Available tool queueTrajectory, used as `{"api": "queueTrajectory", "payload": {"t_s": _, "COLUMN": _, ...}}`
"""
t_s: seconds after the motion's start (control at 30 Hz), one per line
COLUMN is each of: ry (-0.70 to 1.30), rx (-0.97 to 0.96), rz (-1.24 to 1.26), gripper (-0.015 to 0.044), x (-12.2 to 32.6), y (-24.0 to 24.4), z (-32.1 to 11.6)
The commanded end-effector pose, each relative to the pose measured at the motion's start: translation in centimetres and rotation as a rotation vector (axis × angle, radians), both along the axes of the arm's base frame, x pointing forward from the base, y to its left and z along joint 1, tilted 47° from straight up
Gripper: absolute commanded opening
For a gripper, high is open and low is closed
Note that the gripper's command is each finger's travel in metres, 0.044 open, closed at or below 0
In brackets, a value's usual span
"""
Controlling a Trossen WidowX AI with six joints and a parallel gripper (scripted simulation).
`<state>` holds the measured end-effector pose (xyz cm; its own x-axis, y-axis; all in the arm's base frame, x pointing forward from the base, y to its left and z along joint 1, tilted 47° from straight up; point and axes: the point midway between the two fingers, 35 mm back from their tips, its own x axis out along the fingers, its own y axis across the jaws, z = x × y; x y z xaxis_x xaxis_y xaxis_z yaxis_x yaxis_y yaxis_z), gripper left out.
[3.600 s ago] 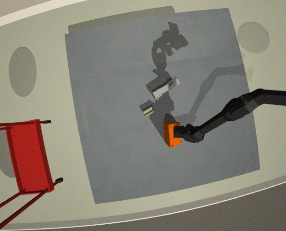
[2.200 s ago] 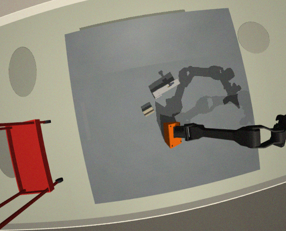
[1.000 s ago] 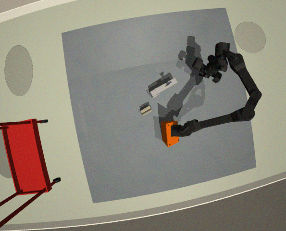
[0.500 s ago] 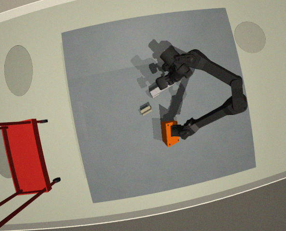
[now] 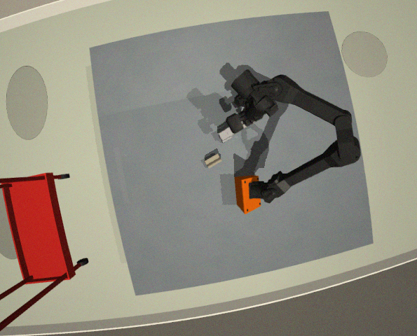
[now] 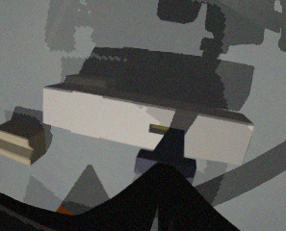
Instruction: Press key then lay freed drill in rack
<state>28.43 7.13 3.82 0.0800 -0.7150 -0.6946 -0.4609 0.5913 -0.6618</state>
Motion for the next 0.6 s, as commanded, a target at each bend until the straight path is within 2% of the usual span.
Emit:
{"api": "queueTrajectory", "payload": {"t_s": 0.0, "ry": 0.002, "rx": -0.005, "rz": 0.005, "gripper": 0.0000, "x": 0.00, "y": -0.29, "z": -0.19}}
{"api": "queueTrajectory", "payload": {"t_s": 0.57, "ry": 0.002, "rx": -0.006, "rz": 0.006, "gripper": 0.0000, "x": 0.26, "y": -0.71, "z": -0.63}}
